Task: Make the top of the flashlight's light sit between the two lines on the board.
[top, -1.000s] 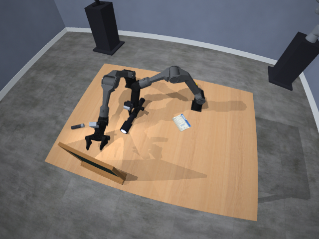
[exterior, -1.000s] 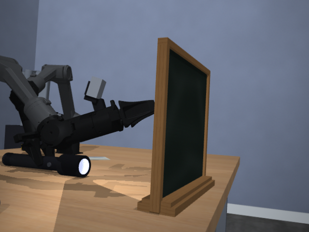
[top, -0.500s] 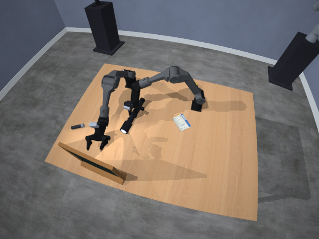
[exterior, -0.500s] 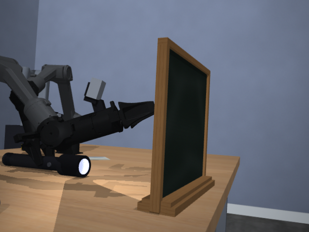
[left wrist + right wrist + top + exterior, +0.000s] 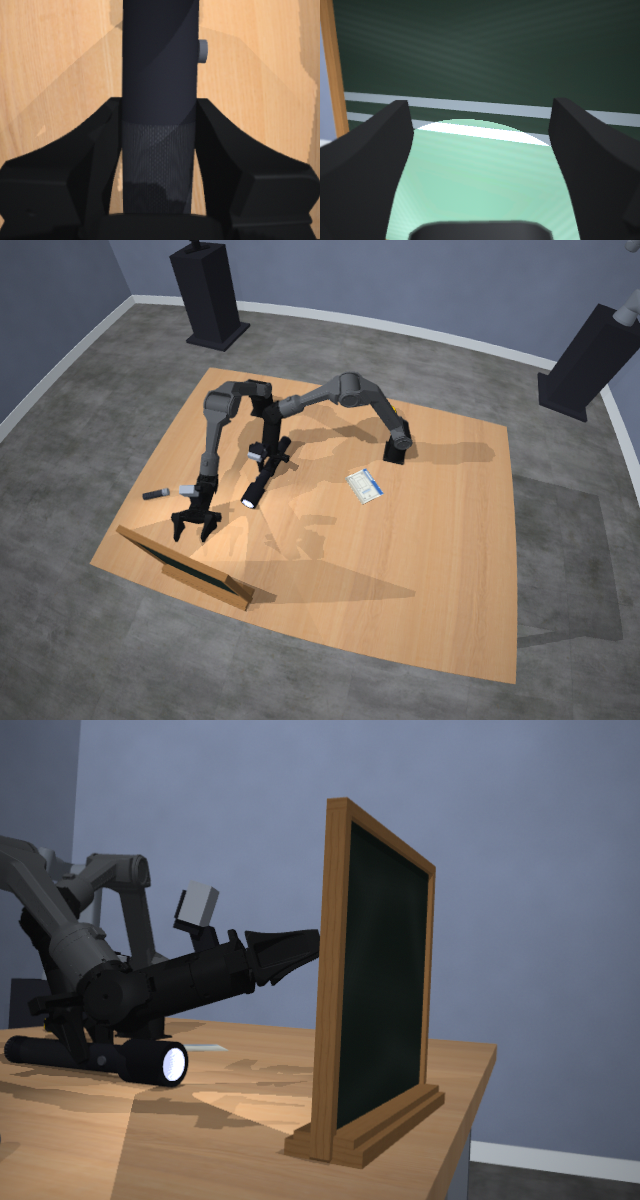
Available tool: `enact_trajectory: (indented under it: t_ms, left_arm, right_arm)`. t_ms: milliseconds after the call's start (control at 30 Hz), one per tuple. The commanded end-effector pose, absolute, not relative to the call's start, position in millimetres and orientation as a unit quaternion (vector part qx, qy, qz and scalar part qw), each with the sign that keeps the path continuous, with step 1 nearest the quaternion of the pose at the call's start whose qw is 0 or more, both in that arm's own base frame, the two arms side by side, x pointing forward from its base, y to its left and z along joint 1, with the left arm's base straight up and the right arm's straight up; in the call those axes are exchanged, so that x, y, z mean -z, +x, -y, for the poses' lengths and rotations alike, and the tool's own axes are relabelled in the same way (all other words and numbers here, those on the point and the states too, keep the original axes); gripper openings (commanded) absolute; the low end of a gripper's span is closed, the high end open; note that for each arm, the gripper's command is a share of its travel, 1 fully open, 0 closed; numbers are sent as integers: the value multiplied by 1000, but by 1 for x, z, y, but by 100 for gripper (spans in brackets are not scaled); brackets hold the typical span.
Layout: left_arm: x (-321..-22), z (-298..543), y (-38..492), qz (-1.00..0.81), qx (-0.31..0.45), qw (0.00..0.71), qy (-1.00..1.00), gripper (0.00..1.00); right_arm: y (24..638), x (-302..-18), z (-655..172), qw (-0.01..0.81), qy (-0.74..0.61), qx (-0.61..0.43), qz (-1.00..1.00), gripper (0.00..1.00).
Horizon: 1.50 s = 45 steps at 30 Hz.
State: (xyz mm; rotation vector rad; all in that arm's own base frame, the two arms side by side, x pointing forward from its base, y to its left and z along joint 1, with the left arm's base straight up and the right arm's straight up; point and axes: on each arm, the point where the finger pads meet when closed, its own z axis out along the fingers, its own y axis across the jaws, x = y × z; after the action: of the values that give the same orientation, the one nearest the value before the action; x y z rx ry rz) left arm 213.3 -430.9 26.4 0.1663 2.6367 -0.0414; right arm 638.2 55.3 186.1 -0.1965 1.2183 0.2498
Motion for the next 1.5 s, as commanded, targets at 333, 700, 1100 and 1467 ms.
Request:
enact_trajectory:
  t_ms: [333,700,1100,1467]
  left_arm:
    - [-28,432,214,-967,17,248,62,100]
    - [-31,431,212,-967,17,248,61,100]
    - [-59,429,196,-967,16,248,61,100]
    - [-74,420,201,-968,14,244,59,100]
  right_arm:
    - [638,-188,-55,809,-92,-117,-568,100]
    - [638,-188,-55,809,-92,-117,-568,100]
    - [638,-188,-55,809,-92,-117,-568,100]
    - [638,-188,-55,809,-92,-117,-568,100]
